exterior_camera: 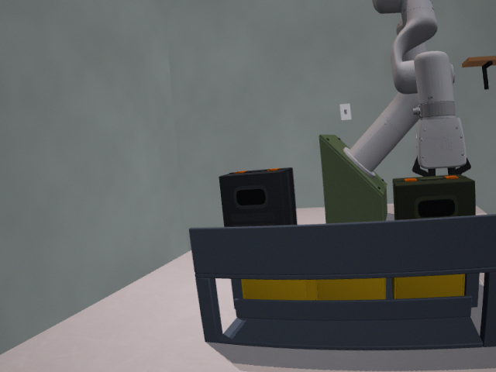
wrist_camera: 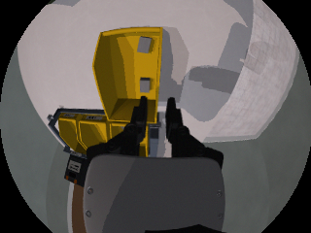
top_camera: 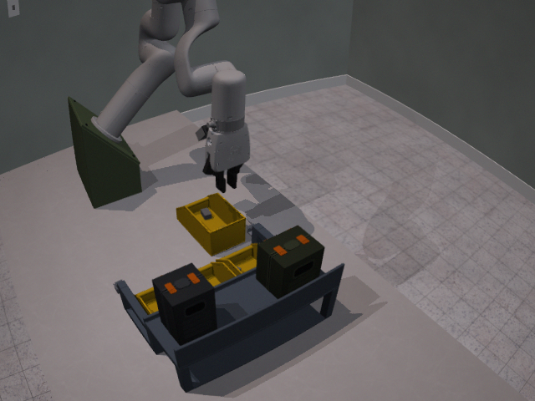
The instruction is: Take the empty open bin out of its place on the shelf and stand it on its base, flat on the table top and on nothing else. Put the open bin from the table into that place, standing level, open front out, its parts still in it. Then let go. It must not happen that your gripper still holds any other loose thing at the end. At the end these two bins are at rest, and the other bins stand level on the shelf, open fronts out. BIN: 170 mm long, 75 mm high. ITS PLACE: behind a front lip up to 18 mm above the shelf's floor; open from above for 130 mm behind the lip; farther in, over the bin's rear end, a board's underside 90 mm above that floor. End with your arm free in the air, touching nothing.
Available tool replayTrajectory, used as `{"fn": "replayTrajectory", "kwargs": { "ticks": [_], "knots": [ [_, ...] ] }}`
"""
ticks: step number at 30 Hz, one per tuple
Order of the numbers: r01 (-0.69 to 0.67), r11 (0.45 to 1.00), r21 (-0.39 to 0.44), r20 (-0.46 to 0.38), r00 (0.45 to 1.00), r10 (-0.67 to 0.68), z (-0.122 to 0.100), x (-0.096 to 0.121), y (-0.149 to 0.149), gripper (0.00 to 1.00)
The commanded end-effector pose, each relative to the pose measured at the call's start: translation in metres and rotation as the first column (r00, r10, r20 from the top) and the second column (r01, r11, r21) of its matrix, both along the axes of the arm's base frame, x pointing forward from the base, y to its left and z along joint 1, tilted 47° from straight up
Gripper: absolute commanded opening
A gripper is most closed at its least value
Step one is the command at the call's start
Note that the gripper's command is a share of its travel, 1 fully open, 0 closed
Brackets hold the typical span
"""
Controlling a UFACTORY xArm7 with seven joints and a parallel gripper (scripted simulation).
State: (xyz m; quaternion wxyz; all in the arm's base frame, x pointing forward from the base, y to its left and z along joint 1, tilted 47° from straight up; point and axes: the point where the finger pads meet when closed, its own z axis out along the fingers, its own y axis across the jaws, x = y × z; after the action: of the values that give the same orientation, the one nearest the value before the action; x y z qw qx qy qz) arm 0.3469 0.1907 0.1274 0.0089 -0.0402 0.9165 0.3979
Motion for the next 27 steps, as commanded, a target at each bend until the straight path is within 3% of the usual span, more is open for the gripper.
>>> {"fn": "replayTrajectory", "kwargs": {
  "ticks": [1, 27],
  "knots": [
    [0.003, 1.0, 0.0, 0.002, 1.0, -0.003, 0.006, 0.001, -0.007, 0.26],
    [0.003, 1.0, 0.0, 0.002, 1.0, -0.003, 0.02, 0.001, -0.021, 0.26]
  ]
}}
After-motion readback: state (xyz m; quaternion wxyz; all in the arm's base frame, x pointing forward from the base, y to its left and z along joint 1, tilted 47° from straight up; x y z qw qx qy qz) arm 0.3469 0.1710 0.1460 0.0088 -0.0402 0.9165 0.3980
